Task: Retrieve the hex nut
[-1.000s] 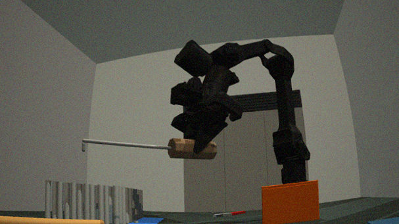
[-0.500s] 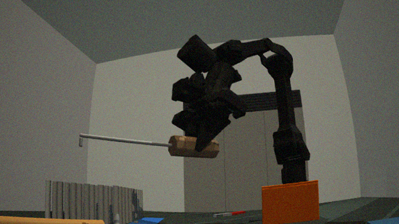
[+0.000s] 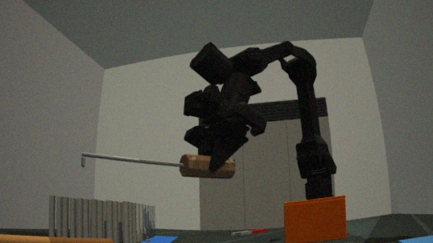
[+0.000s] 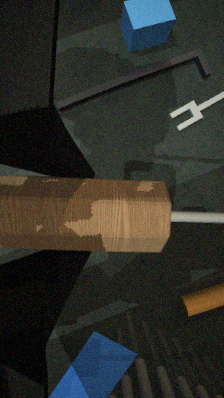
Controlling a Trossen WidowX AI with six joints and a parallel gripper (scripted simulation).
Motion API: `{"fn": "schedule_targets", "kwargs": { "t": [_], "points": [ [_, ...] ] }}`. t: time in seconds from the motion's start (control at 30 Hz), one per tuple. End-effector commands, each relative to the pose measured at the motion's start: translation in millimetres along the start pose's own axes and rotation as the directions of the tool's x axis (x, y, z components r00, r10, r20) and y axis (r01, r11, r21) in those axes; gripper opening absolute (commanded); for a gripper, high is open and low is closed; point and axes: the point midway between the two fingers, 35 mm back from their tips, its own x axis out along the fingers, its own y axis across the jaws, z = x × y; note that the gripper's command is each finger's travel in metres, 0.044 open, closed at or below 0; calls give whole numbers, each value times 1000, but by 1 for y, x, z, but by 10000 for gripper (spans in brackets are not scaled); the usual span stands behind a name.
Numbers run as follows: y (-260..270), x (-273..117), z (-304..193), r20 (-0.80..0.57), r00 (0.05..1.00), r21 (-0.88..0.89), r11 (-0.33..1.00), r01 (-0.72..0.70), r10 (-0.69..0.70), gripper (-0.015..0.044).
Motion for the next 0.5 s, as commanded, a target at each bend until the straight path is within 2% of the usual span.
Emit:
{"fn": "schedule_targets", "kwargs": {
  "t": [0.0,0.47],
  "points": [
    [0,5,-1,4,1000,4,1000,4,-4,0],
    [0,19,-4,4,1000,4,1000,4,-4,0]
  ]
}}
